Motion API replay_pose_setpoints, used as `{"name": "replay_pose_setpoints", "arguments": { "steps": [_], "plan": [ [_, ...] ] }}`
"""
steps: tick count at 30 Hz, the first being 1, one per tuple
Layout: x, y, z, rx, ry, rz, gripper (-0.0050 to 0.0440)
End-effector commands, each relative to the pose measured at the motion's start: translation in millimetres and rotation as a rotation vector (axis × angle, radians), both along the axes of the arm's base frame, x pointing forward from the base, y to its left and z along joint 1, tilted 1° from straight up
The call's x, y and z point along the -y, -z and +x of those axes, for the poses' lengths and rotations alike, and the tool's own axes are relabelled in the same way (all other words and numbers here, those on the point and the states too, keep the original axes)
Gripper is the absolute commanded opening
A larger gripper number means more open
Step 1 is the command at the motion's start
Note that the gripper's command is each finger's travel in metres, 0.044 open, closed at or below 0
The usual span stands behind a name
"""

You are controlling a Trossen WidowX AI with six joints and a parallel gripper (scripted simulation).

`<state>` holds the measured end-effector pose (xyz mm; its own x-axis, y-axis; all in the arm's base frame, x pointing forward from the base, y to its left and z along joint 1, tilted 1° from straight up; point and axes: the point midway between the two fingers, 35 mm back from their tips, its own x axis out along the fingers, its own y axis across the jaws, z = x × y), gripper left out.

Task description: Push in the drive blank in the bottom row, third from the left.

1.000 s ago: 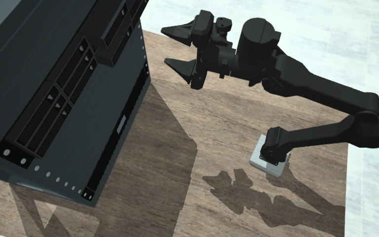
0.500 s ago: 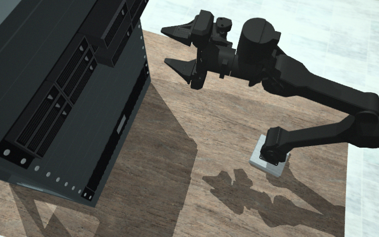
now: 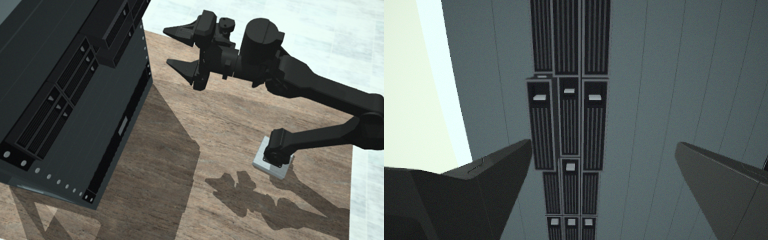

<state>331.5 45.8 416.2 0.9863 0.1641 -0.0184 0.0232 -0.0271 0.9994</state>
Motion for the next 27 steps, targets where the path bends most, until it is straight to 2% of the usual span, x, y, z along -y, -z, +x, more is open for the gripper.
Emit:
{"name": "replay_pose_setpoints", "arguments": {
  "steps": [1, 14, 15, 27],
  "plan": [
    [0.0, -10.1, -1.9, 0.024, 0.002, -0.001, 0.0440],
    [0.0, -10.1, -1.9, 0.024, 0.002, -0.001, 0.0440],
    [0.0, -10.1, -1.9, 0.024, 0.002, -0.001, -0.0050],
    [0.0, -10.1, -1.9, 0.024, 0.002, -0.001, -0.0050]
  ]
}}
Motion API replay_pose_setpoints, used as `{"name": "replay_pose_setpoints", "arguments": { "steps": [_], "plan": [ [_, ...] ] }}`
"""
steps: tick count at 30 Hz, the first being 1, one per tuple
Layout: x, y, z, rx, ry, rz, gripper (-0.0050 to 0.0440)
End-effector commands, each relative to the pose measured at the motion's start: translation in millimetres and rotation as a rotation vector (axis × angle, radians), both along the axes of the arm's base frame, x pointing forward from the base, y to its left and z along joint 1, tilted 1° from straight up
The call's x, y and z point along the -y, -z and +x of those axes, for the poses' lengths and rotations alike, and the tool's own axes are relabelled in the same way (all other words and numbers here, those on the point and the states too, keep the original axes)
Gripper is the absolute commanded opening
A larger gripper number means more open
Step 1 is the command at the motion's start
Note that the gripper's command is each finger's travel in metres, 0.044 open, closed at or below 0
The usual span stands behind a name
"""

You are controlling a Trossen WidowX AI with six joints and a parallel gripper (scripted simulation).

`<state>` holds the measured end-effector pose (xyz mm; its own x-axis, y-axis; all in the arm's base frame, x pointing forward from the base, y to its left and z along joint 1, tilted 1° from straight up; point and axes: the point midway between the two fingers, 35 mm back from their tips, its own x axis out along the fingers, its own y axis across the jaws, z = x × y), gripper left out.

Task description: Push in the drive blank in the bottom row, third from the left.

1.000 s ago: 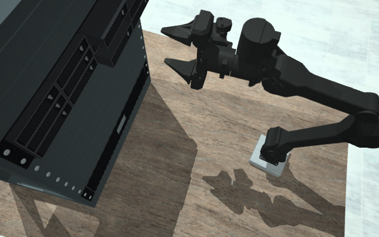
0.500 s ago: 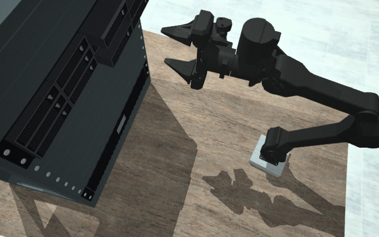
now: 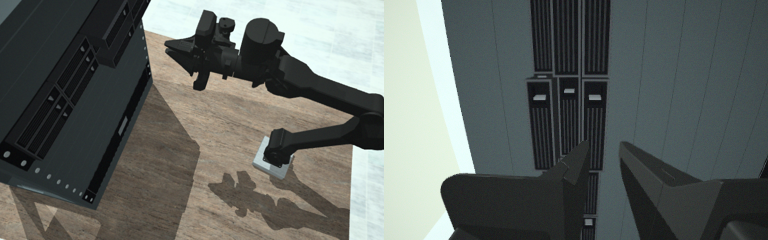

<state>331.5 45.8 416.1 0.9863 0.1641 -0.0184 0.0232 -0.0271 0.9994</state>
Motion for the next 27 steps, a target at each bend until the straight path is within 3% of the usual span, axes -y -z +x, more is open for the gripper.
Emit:
{"name": "replay_pose_setpoints", "arguments": {
  "steps": [1, 22, 27],
  "plan": [
    [0, -10, -2, 0.024, 0.002, -0.001, -0.0050],
    [0, -10, -2, 0.024, 0.002, -0.001, -0.0050],
    [-15, -10, 15, 0.024, 0.002, -0.001, -0.0050]
  ]
}}
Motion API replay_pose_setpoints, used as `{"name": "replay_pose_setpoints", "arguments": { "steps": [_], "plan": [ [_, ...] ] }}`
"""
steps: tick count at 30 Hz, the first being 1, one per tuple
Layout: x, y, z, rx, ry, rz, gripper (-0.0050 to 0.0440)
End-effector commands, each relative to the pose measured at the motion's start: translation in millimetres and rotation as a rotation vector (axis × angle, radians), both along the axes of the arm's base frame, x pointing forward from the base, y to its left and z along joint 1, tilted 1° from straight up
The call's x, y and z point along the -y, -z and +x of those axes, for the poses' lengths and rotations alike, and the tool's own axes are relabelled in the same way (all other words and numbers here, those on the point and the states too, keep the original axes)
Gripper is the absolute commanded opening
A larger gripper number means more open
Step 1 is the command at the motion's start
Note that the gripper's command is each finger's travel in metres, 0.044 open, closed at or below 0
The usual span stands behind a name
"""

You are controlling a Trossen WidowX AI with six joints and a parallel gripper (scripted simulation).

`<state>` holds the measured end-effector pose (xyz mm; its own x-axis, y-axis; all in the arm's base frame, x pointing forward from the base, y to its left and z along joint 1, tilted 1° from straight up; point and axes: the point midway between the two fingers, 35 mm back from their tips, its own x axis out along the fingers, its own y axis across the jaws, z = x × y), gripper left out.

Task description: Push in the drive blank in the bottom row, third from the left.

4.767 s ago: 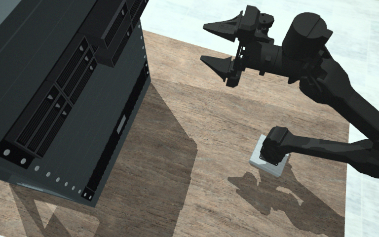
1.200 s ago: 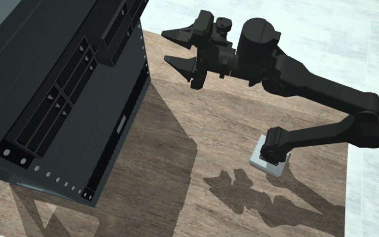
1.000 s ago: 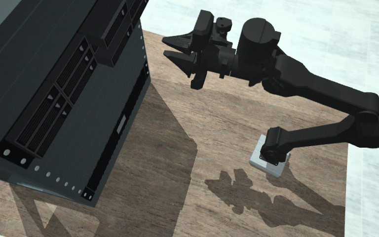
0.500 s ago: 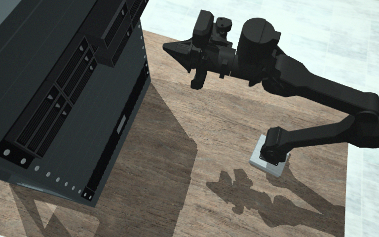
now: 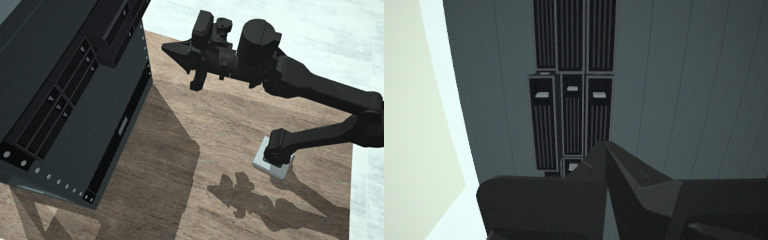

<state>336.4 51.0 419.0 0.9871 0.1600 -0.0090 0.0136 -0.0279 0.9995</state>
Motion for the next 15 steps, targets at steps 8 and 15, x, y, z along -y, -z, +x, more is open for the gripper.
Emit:
{"name": "replay_pose_setpoints", "arguments": {
  "steps": [8, 15],
  "plan": [
    [-25, -7, 27, 0.015, -0.003, -0.002, -0.0050],
    [-29, -7, 51, 0.015, -0.003, -0.002, -0.0050]
  ]
}}
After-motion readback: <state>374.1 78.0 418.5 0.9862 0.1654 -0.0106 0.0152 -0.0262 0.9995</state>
